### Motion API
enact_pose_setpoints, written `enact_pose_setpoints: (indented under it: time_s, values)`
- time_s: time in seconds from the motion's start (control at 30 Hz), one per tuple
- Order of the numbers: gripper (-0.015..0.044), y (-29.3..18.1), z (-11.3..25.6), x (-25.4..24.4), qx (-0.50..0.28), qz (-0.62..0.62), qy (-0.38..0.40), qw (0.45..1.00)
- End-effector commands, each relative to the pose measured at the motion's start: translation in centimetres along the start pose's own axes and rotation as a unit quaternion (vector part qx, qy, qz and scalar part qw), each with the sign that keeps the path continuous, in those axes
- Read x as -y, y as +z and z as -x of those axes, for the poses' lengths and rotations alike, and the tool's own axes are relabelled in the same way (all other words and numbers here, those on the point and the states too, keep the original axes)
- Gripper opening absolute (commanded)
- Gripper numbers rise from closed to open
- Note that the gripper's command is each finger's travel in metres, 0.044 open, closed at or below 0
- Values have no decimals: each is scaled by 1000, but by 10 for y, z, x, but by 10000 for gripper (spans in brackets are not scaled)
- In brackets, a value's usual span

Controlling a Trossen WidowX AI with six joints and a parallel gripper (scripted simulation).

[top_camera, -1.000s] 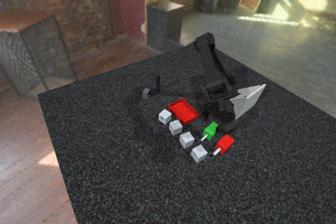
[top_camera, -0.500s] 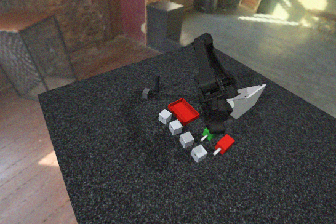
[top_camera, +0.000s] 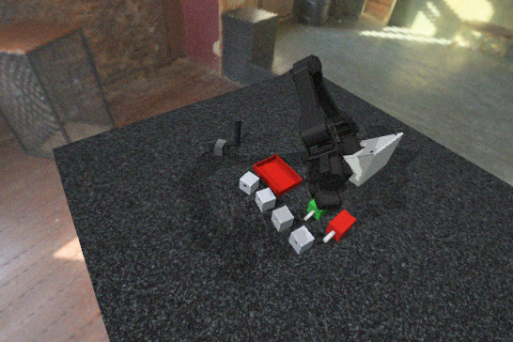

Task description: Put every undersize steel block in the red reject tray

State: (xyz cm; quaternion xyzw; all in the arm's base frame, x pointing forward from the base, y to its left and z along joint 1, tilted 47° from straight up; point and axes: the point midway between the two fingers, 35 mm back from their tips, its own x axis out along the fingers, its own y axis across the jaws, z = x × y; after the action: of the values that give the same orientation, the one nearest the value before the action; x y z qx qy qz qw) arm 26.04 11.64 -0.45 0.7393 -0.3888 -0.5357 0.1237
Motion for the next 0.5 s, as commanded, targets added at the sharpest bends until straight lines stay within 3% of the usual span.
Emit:
enact_pose_setpoints:
  time_s: [0.0, 0.4, 0.47]
  values:
    - [53, 0, 0, 0, 0, 2, 0, 1000]
    - [368, 0, 0, 0, 0, 0, 0, 1000]
    - [325, -10, 2, 0, 0, -45, -1, 999]
